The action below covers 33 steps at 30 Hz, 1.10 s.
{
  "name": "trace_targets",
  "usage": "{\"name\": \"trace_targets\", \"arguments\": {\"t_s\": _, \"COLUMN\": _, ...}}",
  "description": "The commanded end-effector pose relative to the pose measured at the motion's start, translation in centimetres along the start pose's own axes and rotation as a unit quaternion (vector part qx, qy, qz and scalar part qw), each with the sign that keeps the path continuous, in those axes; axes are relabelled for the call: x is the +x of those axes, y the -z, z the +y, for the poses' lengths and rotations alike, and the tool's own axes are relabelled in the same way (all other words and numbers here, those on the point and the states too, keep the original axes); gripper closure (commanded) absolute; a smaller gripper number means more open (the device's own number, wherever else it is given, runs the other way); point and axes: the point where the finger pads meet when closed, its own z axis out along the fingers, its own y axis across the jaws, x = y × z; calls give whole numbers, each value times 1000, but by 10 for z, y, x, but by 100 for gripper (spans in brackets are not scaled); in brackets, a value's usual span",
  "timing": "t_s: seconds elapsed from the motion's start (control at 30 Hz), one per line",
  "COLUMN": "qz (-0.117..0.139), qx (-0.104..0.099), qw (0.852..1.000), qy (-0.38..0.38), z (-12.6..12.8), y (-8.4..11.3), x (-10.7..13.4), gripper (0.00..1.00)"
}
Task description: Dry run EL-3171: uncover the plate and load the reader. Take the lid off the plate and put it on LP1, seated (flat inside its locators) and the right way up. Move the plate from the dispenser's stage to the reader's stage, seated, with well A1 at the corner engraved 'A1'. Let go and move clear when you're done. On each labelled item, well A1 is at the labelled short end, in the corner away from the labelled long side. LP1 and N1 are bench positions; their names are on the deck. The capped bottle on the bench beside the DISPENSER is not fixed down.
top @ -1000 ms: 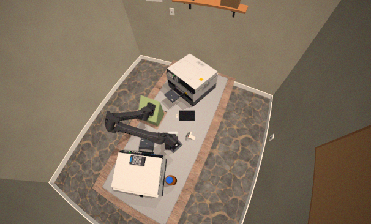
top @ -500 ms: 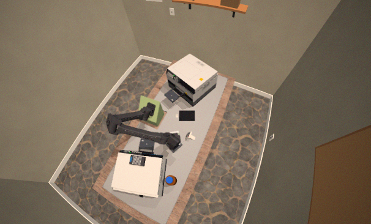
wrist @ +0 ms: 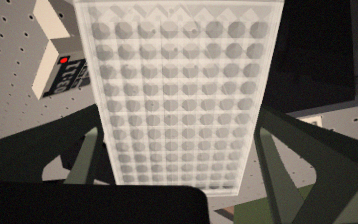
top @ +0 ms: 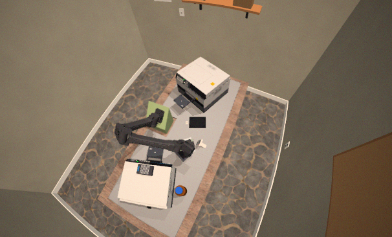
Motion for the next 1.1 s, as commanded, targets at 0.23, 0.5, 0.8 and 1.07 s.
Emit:
{"name": "trace_targets", "arguments": {"t_s": 0.23, "qz": -6, "qx": -6, "qw": 998, "qy": 61, "z": 21, "y": 3, "x": -4, "gripper": 14}}
{"name": "trace_targets", "arguments": {"t_s": 0.5, "qz": -23, "qx": -13, "qw": 995, "qy": 97, "z": 36, "y": 6, "x": -19, "gripper": 14}}
{"name": "trace_targets", "arguments": {"t_s": 0.8, "qz": -9, "qx": -7, "qw": 990, "qy": 142, "z": 37, "y": -1, "x": -7, "gripper": 14}}
{"name": "trace_targets", "arguments": {"t_s": 1.07, "qz": -4, "qx": -3, "qw": 979, "qy": 204, "z": 64, "y": -5, "x": 0, "gripper": 14}}
